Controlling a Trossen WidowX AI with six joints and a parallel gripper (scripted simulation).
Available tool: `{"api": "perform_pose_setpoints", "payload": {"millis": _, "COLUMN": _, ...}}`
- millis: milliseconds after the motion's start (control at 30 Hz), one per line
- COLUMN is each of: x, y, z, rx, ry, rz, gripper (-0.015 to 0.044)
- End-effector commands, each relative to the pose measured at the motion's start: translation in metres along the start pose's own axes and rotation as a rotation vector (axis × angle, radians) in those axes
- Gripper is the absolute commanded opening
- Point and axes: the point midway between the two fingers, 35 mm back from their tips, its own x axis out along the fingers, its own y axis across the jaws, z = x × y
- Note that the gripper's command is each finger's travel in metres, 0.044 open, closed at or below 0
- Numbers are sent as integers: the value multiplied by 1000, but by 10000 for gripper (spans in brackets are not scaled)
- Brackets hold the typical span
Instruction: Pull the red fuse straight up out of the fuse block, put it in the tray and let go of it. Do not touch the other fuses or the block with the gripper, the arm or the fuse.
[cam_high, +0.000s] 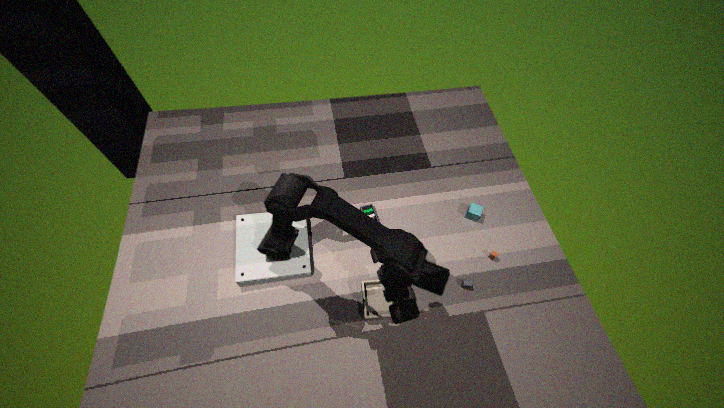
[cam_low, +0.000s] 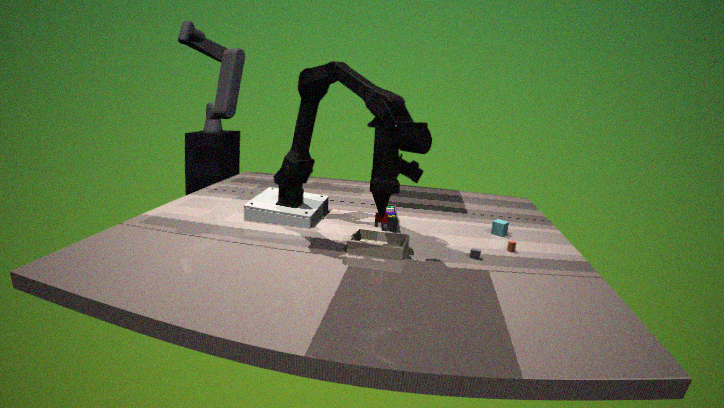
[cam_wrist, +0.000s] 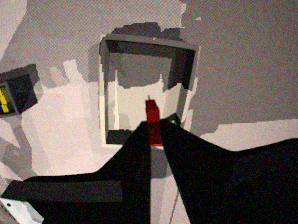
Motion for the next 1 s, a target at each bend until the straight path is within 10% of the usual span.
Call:
{"api": "perform_pose_setpoints", "payload": {"millis": 0, "x": 8, "y": 1, "z": -1, "rx": -5, "ry": 3, "rz": 6, "gripper": 0}}
{"api": "perform_pose_setpoints", "payload": {"millis": 567, "x": 31, "y": 2, "z": -2, "rx": -5, "ry": 4, "rz": 6, "gripper": 0}}
{"api": "perform_pose_setpoints", "payload": {"millis": 967, "x": 28, "y": 1, "z": -1, "rx": 0, "ry": 3, "rz": 2, "gripper": 315}}
